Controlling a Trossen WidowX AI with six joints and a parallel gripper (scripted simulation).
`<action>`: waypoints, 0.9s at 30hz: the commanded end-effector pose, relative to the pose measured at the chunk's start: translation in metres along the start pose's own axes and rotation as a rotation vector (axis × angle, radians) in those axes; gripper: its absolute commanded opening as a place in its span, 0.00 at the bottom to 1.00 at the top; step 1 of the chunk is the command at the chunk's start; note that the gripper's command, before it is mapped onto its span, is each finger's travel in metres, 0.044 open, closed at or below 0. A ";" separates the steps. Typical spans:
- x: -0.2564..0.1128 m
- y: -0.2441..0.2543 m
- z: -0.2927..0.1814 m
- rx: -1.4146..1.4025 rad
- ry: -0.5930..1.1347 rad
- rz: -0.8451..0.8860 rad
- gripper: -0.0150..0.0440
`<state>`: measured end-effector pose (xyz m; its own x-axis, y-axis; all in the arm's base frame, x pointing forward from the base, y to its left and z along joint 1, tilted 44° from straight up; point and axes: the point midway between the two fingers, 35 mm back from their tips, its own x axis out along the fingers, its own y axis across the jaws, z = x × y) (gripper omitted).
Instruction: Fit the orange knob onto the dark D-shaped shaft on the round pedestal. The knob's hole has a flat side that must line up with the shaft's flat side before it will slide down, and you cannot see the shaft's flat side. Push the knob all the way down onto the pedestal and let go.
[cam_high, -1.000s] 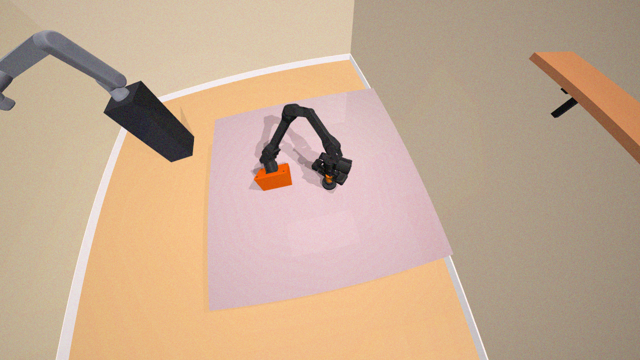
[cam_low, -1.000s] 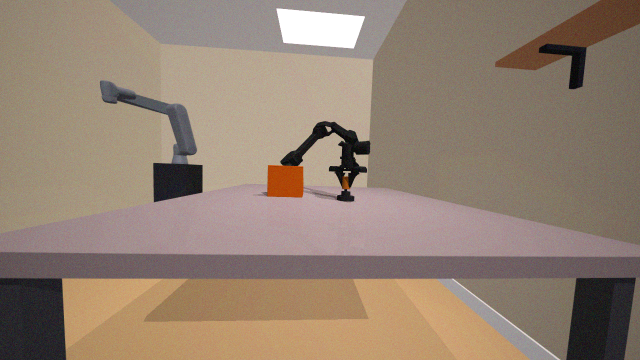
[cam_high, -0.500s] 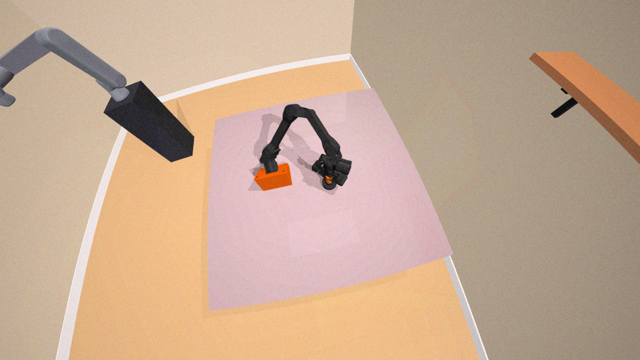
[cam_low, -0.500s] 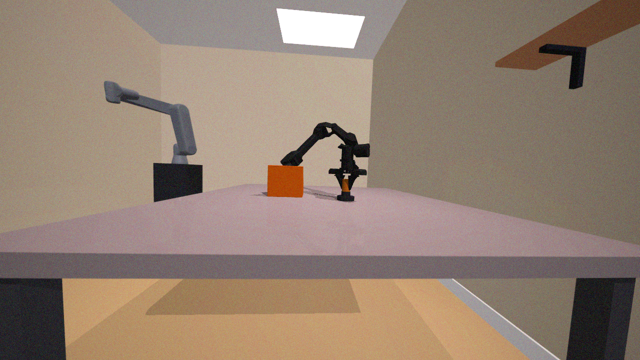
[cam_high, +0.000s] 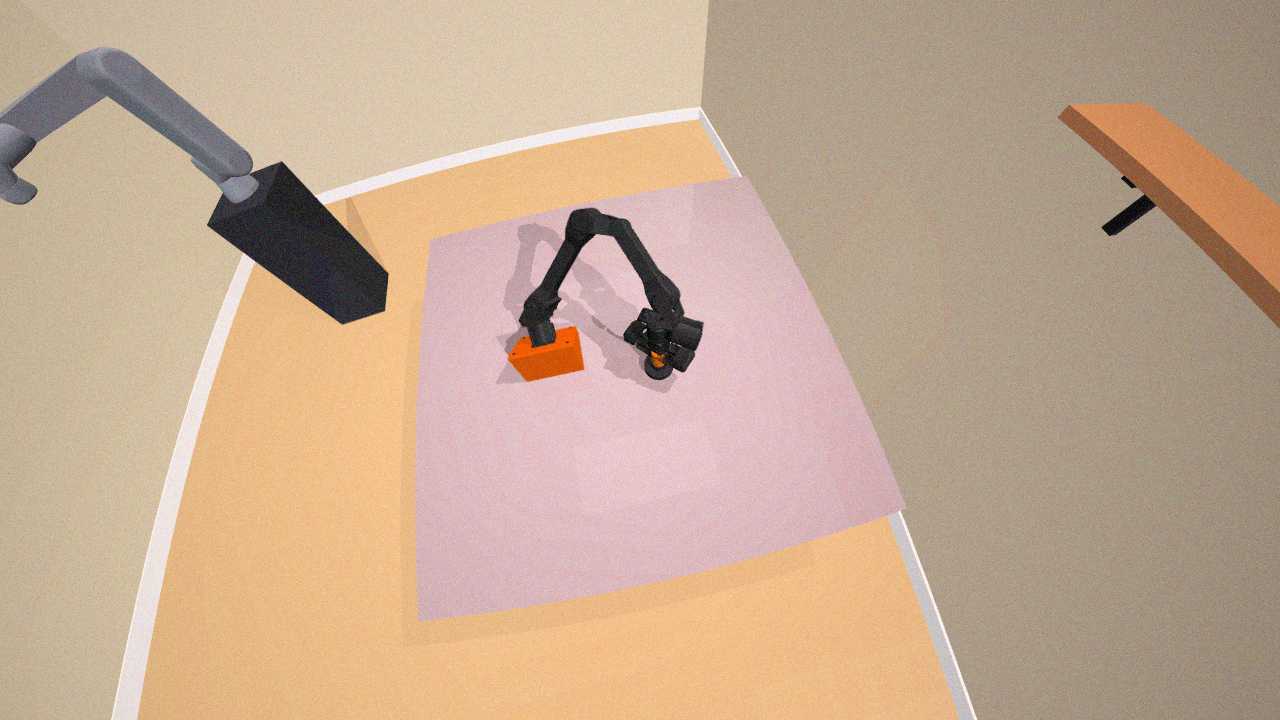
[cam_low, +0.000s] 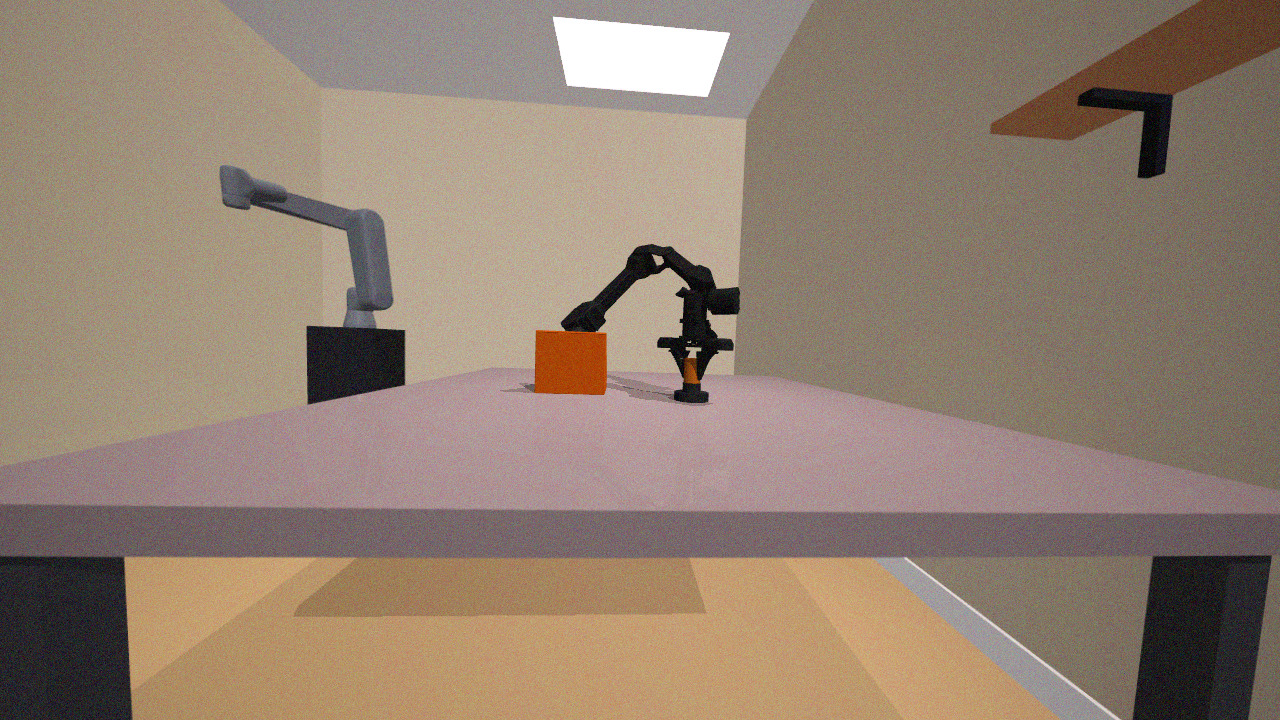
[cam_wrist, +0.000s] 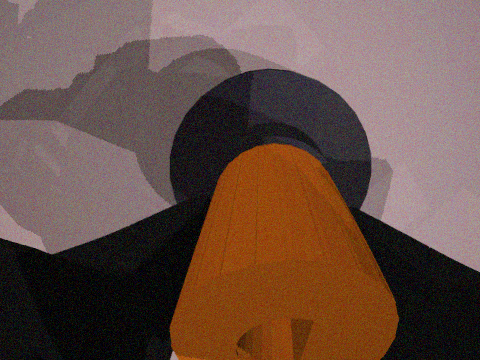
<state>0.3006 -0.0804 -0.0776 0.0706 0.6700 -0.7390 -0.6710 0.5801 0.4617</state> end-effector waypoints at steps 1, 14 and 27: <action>0.000 0.000 0.000 0.000 0.000 0.000 0.65; 0.000 0.000 0.000 0.000 0.000 0.000 1.00; -0.097 -0.003 0.000 0.001 0.004 -0.002 1.00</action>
<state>0.2978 -0.1410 -0.0157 0.0838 0.6642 -0.7429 -0.6653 0.5923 0.4545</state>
